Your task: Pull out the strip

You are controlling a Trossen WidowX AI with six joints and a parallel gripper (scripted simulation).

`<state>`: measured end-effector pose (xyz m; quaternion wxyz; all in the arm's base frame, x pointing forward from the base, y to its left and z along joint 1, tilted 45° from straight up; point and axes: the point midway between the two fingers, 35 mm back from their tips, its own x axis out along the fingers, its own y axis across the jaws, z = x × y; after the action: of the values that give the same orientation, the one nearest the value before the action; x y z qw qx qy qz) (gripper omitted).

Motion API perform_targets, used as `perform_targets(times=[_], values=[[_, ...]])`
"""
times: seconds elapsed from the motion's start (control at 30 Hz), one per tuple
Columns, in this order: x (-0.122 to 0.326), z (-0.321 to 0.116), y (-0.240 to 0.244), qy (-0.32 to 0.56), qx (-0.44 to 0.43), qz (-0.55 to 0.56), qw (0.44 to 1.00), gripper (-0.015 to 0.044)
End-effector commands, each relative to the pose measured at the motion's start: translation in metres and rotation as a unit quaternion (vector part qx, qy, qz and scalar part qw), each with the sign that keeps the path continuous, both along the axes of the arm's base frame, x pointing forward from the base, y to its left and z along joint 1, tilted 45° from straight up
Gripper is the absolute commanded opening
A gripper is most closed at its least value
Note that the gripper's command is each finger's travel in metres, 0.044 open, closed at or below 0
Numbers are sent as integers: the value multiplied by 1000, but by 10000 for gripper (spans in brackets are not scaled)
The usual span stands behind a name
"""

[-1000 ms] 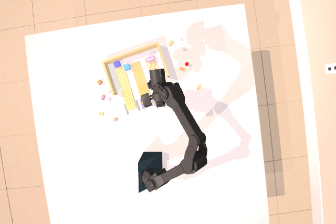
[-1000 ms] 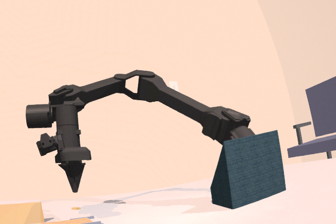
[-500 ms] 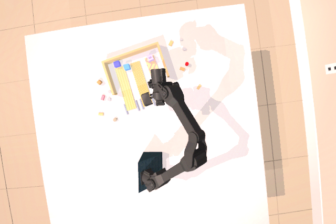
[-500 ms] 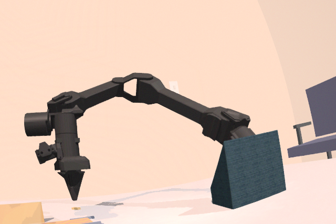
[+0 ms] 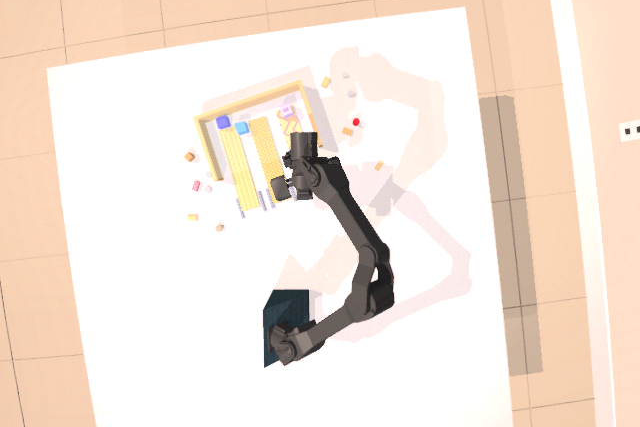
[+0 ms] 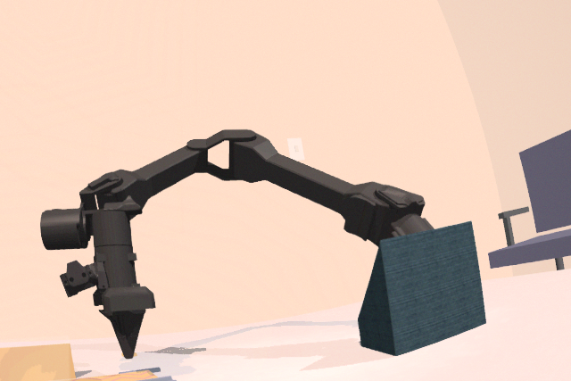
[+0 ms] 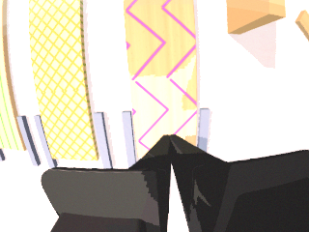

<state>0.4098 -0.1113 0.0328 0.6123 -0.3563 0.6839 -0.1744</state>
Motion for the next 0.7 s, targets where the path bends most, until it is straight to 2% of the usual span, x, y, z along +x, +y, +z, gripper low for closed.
perform_targets(times=[0.0,0.67], values=[[-2,-7,-6,5,0,-1,1000,0],[-3,-19,-18,5,-1,-1,1000,0]])
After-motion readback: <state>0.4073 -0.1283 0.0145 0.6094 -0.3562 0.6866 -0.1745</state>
